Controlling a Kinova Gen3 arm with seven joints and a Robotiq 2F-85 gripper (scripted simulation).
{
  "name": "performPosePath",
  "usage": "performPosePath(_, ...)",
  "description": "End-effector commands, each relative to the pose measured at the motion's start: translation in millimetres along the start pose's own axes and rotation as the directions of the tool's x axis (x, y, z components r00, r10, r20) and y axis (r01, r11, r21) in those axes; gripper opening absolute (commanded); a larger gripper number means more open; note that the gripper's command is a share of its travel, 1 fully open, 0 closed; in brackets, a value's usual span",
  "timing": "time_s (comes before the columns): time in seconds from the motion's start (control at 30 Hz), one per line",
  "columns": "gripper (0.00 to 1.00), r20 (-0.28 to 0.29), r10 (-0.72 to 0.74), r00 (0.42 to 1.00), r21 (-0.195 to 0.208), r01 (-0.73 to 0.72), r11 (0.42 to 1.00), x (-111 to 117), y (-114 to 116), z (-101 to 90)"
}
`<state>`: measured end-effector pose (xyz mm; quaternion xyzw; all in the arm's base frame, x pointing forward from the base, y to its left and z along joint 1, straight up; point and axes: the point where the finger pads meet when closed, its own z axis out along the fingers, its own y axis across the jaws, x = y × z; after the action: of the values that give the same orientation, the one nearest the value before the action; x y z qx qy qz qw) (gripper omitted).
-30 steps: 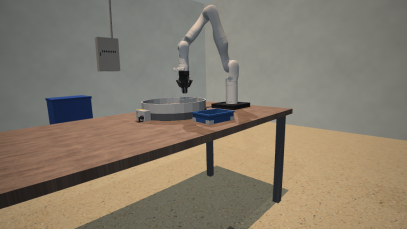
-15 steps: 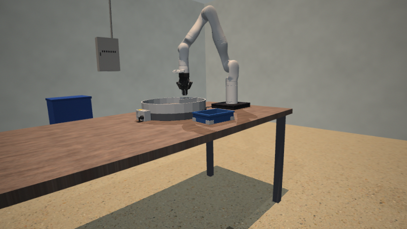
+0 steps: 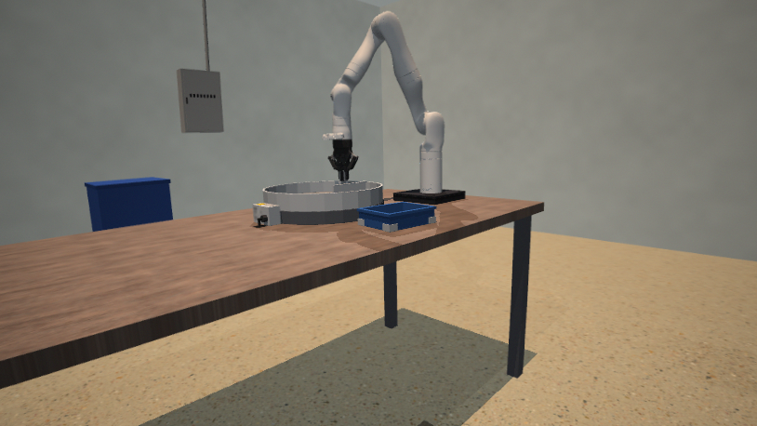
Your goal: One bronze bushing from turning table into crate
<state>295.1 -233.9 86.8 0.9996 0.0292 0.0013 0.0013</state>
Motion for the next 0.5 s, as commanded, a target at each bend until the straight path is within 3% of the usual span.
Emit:
performPosePath(0.0, 0.14, 0.000, 0.000, 1.000, 0.000, 0.000, 1.000, 0, 0, -0.1)
performPosePath(0.23, 0.14, -0.001, 0.000, 1.000, -0.001, 0.000, 1.000, 0, 0, 14.5)
performPosePath(0.47, 0.14, -0.001, 0.000, 1.000, -0.001, 0.000, 1.000, 0, 0, 14.5)
